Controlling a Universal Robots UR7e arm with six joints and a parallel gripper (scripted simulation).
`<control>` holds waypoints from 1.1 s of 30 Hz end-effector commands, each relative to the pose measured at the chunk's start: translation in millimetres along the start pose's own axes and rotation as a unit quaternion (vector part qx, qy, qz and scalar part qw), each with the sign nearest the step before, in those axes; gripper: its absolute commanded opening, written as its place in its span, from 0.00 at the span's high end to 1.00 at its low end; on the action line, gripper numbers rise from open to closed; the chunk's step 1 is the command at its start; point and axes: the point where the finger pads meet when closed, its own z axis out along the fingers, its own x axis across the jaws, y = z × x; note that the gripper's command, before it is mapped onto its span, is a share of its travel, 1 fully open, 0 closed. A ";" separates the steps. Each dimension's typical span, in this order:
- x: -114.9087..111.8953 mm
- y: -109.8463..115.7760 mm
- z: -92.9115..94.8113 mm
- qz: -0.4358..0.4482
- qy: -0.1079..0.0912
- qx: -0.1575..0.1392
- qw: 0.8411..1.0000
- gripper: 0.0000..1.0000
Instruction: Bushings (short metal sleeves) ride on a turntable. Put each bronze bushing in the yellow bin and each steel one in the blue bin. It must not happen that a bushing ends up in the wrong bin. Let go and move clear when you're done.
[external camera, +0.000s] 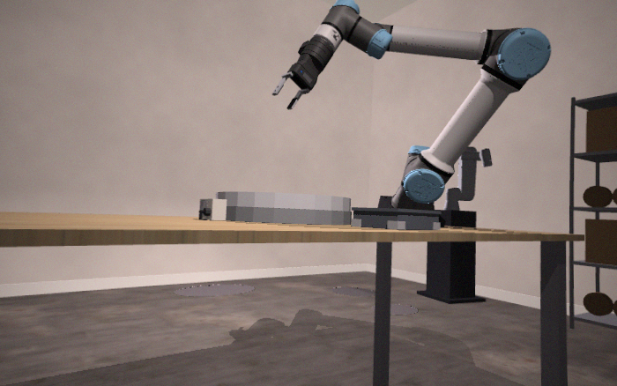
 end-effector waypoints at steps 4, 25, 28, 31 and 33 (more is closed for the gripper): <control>35.8 2.7 -38.1 -0.001 0.004 -0.006 1.000 0.00; 87.0 6.5 -95.4 -0.001 0.004 -0.006 1.000 0.00; 87.0 6.5 -95.4 -0.001 0.004 -0.006 1.000 0.00; 101.2 7.6 -111.4 -0.001 0.004 -0.006 1.000 0.00; 108.3 8.1 -119.4 -0.001 0.004 -0.006 1.000 0.00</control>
